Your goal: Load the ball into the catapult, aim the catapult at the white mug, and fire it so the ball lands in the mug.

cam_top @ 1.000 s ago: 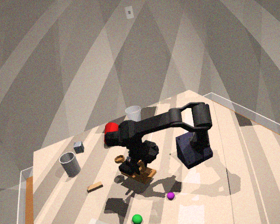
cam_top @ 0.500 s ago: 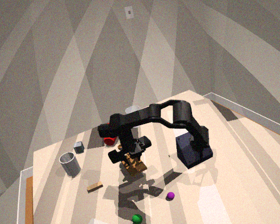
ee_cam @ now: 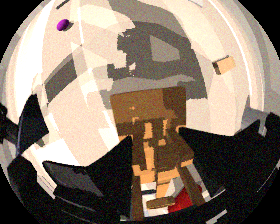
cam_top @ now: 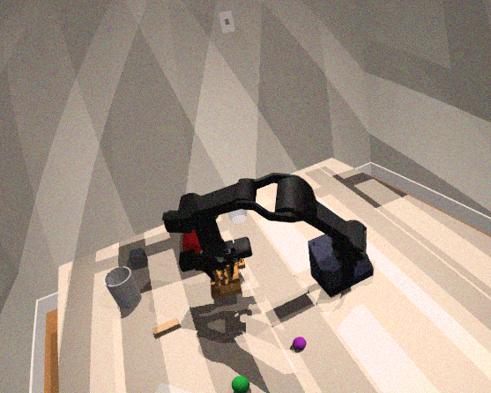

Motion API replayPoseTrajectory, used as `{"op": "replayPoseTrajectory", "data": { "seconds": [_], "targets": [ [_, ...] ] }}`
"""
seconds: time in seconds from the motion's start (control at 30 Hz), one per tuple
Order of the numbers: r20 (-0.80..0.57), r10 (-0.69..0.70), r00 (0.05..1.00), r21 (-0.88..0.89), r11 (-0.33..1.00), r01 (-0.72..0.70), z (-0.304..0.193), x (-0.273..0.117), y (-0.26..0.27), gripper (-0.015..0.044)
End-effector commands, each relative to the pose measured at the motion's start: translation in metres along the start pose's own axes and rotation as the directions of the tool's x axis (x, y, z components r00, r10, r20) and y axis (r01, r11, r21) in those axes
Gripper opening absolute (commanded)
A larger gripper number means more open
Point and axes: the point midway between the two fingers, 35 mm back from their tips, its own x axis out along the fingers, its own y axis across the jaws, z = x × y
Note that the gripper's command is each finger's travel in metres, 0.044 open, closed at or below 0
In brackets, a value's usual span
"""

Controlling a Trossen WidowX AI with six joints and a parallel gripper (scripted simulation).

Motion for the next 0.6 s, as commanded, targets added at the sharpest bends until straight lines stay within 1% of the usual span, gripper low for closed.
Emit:
{"op": "replayPoseTrajectory", "data": {
  "seconds": [0.0, 0.57],
  "targets": [
    [-0.011, -0.021, 1.000, 0.001, 1.000, 0.021, 0.000, -0.006, -0.005, 0.0000],
    [-0.010, -0.022, 1.000, 0.000, 1.000, 0.022, 0.000, 0.022, -0.008, 0.0000]
  ]
}}
